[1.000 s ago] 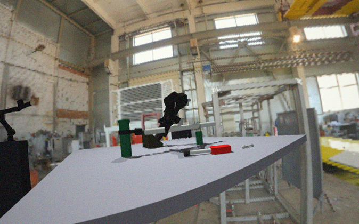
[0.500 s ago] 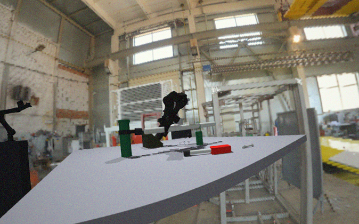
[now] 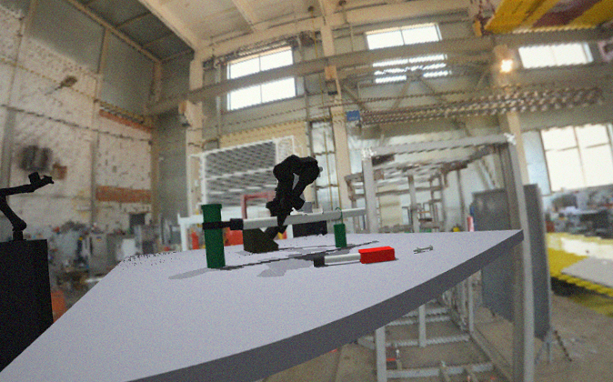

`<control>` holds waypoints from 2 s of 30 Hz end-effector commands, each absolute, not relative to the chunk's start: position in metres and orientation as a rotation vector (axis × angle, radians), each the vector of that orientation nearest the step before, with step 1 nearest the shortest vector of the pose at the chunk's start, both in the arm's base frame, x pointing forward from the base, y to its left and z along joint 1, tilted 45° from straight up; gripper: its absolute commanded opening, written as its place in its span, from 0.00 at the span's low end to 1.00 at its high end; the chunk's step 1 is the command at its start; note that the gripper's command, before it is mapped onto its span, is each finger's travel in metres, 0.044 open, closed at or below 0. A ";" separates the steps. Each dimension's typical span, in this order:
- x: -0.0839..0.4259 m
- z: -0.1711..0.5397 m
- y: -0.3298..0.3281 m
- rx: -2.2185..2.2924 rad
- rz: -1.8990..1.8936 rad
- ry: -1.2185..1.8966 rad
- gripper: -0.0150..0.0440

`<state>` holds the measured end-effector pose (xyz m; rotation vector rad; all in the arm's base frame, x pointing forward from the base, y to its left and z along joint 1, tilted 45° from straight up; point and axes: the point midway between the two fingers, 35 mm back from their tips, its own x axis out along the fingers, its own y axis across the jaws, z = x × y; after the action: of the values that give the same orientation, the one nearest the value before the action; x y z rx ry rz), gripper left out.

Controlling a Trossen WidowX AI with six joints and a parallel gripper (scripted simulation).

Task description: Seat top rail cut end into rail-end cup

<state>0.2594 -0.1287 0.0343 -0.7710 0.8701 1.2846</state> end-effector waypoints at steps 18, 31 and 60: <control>0.259 0.029 -0.132 -0.767 1.286 0.870 0.25; 0.258 0.029 -0.133 -0.769 1.285 0.873 0.25; 0.257 0.031 -0.136 -0.774 1.282 0.881 0.25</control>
<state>0.2586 -0.1327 0.0299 -0.7683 0.8714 1.2866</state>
